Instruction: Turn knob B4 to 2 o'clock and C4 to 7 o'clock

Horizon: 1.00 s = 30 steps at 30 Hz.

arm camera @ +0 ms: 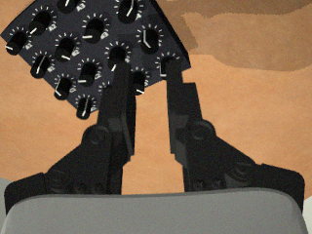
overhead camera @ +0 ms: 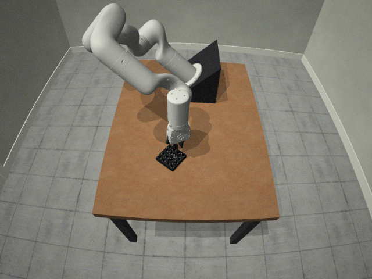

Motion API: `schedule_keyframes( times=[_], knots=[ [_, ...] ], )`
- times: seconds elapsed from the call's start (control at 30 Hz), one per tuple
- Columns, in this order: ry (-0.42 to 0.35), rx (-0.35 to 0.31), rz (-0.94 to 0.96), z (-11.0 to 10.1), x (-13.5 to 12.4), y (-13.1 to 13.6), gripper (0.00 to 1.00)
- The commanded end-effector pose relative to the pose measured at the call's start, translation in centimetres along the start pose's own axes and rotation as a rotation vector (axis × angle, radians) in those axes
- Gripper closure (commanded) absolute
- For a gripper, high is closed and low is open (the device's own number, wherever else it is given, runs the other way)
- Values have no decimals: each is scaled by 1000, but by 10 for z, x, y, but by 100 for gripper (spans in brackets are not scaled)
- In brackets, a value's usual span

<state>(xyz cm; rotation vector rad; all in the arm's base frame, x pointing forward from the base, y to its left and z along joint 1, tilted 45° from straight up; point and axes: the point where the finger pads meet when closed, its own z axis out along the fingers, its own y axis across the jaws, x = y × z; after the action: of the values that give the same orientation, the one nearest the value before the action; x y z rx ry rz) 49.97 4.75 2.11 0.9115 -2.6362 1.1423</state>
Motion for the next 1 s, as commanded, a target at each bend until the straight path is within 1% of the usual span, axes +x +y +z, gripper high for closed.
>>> schedule_keyframes(
  times=[0.0, 0.47, 0.53, 0.6, 0.97],
  knots=[
    [-10, 8, 137, -2, -1, 0, 81],
    [-12, 6, 615, -8, -1, -1, 81],
    [-12, 6, 615, -8, -1, -1, 81],
    [-12, 5, 740, -10, -1, -1, 81],
    [-13, 2, 1091, -14, -1, -1, 81]
  ],
)
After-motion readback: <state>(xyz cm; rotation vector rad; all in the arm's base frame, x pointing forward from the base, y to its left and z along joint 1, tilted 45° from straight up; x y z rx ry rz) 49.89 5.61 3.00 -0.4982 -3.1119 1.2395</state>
